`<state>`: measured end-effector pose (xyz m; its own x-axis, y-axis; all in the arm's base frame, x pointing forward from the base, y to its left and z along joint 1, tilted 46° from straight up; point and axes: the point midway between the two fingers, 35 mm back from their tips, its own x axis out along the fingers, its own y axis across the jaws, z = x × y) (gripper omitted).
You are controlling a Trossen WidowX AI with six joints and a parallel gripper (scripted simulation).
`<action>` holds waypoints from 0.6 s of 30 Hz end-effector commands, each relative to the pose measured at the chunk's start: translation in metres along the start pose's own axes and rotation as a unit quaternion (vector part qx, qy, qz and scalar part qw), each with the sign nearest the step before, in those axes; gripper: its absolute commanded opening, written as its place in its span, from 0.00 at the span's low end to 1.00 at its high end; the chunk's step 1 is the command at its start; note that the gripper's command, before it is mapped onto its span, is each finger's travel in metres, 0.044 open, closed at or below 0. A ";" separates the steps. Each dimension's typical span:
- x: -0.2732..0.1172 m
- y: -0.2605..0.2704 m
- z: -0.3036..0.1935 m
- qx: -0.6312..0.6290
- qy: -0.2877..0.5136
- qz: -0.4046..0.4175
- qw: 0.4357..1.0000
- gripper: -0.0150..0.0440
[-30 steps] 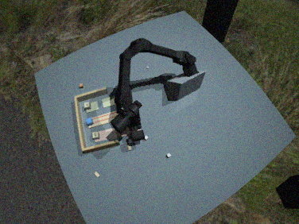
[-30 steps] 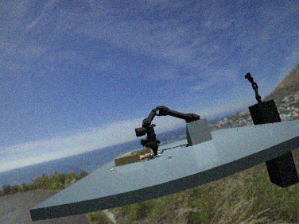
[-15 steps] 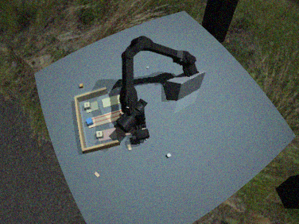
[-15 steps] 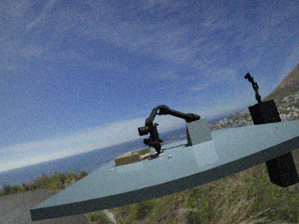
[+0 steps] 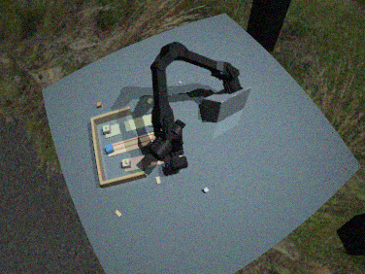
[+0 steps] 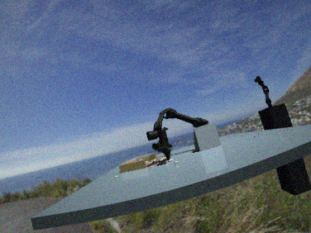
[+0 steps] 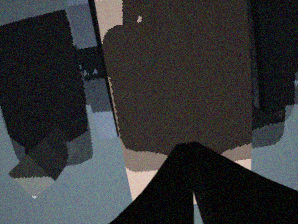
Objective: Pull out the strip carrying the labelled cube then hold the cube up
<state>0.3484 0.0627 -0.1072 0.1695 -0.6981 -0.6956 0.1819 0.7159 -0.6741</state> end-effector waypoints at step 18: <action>0.005 -0.003 -0.041 -0.003 0.012 -0.002 1.000 0.25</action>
<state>0.3216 0.0632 -0.1141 0.1709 -0.6977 -0.6957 0.1806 0.7163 -0.6740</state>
